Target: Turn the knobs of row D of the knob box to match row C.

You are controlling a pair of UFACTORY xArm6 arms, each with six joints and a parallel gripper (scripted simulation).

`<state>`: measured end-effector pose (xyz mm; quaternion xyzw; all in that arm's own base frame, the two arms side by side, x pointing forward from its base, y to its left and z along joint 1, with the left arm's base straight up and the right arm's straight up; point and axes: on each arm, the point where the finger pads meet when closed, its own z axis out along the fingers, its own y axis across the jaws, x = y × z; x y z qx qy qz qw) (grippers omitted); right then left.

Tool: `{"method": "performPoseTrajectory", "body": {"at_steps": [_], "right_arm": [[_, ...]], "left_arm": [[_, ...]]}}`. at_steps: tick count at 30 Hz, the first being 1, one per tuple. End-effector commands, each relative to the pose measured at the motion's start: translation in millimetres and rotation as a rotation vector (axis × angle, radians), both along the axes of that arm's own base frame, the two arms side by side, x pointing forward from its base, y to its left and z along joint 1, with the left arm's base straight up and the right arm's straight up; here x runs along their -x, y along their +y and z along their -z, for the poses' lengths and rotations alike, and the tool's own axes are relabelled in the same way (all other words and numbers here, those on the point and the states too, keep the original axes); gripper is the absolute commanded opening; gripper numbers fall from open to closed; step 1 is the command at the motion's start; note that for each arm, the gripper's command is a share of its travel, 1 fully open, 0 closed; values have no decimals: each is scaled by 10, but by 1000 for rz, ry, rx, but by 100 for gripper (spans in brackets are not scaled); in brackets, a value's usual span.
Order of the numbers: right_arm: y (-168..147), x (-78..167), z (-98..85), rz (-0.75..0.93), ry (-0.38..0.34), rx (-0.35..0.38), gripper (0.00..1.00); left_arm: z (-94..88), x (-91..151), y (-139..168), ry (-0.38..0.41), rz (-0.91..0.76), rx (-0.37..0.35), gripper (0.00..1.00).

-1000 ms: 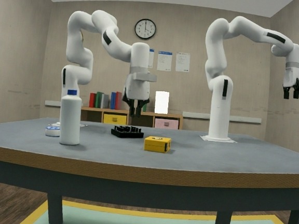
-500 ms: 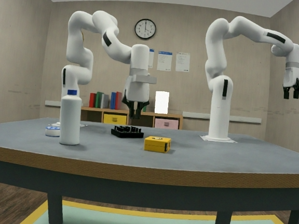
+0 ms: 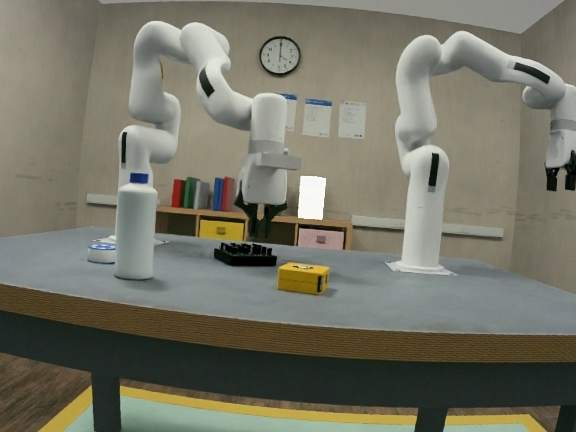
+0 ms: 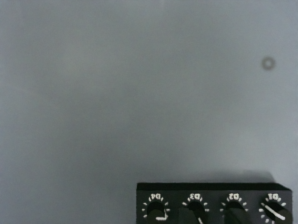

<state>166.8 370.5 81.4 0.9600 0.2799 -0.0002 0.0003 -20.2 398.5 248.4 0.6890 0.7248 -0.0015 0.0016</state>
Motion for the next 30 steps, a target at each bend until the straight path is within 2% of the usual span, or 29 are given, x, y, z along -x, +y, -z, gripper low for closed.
{"method": "performPoseTrajectory", "body": {"at_steps": [1,14,30], "right_arm": [[17,-7,27,0,-2,-4,21],[18,-5,152,0,-2,-4,21],[18,-4,176,0,-2,-4,21]], "left_arm": [[-16,0,10,0,0,-4,100],[-16,0,10,0,0,-4,100],[-16,0,10,0,0,-4,100]]}}
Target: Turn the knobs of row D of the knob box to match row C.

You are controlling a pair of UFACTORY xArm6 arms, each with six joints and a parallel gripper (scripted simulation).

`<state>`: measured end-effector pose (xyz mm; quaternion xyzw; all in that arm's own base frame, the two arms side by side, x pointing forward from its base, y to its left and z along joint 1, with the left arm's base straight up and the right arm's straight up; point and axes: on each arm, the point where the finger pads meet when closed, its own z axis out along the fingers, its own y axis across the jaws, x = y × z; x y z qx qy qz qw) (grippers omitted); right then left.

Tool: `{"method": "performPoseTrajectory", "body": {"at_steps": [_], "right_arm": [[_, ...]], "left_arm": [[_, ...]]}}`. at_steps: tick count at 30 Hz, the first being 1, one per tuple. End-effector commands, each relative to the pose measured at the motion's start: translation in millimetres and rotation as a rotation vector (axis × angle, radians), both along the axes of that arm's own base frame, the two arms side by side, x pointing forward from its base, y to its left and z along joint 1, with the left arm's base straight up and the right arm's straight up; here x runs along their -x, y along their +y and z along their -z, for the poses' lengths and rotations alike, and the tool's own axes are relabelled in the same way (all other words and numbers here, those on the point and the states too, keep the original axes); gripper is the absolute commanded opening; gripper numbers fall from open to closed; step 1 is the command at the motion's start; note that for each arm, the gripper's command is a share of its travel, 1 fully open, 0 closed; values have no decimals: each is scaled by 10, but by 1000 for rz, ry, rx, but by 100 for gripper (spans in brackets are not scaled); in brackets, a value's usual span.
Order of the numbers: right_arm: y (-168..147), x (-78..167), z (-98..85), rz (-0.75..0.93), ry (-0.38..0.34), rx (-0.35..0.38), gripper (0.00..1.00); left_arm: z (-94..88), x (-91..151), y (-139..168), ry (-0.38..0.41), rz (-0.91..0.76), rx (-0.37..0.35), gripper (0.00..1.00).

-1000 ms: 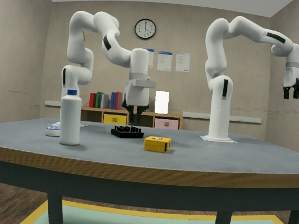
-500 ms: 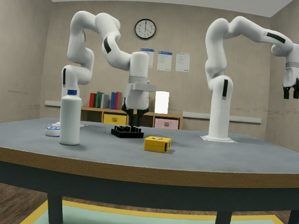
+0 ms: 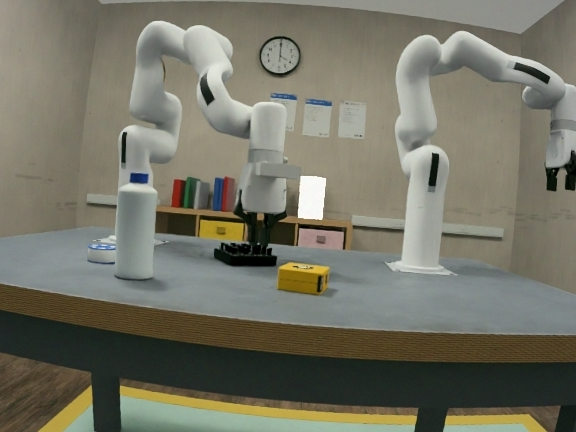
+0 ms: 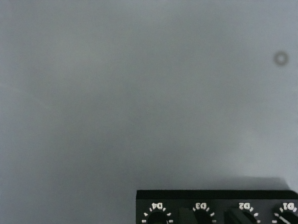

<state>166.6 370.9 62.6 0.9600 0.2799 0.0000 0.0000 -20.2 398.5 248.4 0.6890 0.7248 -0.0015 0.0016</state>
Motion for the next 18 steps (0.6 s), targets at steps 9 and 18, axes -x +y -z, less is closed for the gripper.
{"method": "performPoseTrajectory", "body": {"at_steps": [9,18], "right_arm": [[14,-6,-13,0,-2,-4,21],[14,-6,22,0,-2,-4,21]], "left_arm": [[-16,0,10,0,0,-4,100],[-16,0,10,0,0,-4,100]]}}
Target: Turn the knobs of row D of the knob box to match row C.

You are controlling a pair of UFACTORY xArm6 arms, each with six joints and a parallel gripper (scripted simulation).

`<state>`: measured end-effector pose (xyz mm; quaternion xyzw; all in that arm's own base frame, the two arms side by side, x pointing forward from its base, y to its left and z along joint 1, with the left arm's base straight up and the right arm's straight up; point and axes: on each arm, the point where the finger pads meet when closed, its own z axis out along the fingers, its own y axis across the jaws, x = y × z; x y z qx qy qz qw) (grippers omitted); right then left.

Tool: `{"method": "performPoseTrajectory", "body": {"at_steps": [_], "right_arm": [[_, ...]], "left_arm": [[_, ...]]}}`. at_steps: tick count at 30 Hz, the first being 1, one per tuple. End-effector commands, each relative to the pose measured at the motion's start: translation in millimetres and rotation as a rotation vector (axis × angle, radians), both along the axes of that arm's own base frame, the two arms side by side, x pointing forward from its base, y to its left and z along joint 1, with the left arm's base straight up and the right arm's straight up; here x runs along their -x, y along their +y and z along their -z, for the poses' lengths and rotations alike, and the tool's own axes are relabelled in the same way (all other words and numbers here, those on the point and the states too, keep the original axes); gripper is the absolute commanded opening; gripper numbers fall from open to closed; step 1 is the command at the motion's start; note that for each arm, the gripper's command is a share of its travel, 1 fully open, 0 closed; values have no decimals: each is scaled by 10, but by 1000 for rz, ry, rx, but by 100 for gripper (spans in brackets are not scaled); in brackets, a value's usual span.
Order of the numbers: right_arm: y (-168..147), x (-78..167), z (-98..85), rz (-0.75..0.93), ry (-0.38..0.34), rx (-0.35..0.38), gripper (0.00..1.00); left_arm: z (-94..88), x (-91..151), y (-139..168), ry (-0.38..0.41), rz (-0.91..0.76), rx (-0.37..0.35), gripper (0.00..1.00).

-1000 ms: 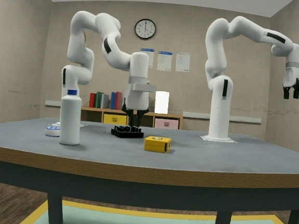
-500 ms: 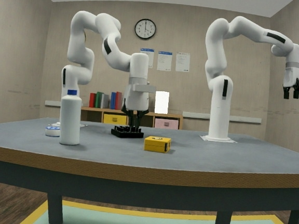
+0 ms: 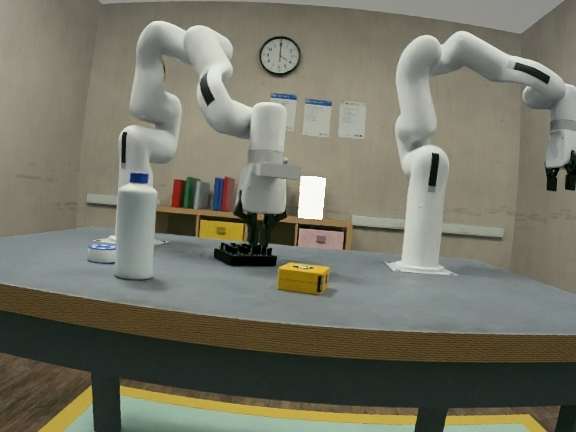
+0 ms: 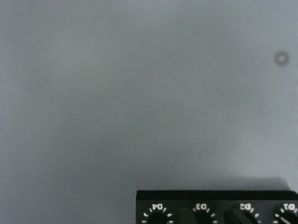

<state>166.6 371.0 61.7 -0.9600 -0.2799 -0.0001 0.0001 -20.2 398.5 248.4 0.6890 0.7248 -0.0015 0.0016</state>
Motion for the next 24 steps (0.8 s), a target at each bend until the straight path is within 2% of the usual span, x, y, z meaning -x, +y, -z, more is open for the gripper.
{"method": "performPoseTrajectory", "body": {"at_steps": [1,24], "right_arm": [[13,-6,26,0,-2,-4,21],[13,-6,79,0,-2,-4,21]], "left_arm": [[-16,0,10,0,0,-4,100],[-16,0,10,0,0,-4,100]]}}
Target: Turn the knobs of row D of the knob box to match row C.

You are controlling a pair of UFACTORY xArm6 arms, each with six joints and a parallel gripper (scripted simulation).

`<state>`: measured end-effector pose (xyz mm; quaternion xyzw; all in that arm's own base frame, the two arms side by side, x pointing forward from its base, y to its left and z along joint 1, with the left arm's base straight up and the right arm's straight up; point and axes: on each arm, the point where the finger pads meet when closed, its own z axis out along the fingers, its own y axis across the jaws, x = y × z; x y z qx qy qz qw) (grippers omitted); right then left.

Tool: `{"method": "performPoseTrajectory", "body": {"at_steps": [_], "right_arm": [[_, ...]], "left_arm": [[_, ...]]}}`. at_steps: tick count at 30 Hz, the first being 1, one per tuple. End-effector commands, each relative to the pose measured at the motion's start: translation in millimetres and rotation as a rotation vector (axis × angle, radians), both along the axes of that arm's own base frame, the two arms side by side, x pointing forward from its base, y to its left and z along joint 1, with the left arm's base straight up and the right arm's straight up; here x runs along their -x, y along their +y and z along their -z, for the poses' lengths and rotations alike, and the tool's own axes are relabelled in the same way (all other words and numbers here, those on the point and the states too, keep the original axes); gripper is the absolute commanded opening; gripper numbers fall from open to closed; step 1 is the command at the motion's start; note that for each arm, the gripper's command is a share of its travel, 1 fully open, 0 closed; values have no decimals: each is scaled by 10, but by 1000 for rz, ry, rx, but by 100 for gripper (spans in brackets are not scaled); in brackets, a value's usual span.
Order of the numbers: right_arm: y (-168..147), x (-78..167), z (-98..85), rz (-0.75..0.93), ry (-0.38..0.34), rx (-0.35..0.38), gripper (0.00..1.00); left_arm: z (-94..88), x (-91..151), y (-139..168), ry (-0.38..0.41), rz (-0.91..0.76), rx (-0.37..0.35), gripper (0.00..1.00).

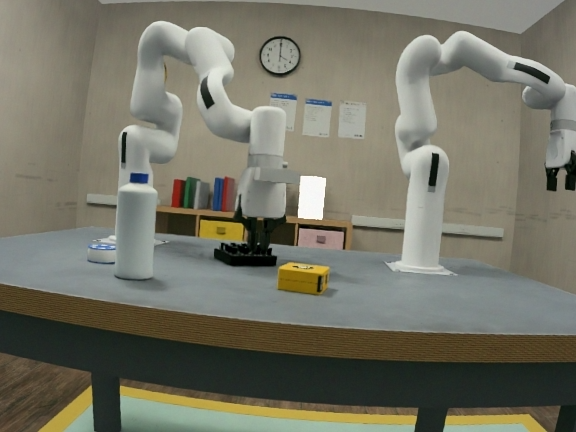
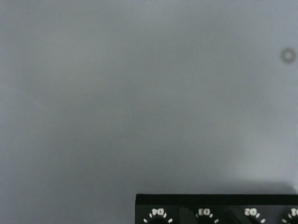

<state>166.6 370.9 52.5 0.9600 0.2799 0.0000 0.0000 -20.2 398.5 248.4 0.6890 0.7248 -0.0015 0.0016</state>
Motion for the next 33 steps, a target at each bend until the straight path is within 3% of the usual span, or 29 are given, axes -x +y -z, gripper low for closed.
{"method": "performPoseTrajectory", "body": {"at_steps": [1,2,33], "right_arm": [[14,-6,-13,0,-2,-4,21],[14,-6,-13,0,-2,-4,10],[14,-6,-13,-39,-2,-4,10]], "left_arm": [[-16,0,10,0,0,-4,100],[-16,0,10,0,0,-4,100],[-16,0,10,0,0,-4,100]]}}
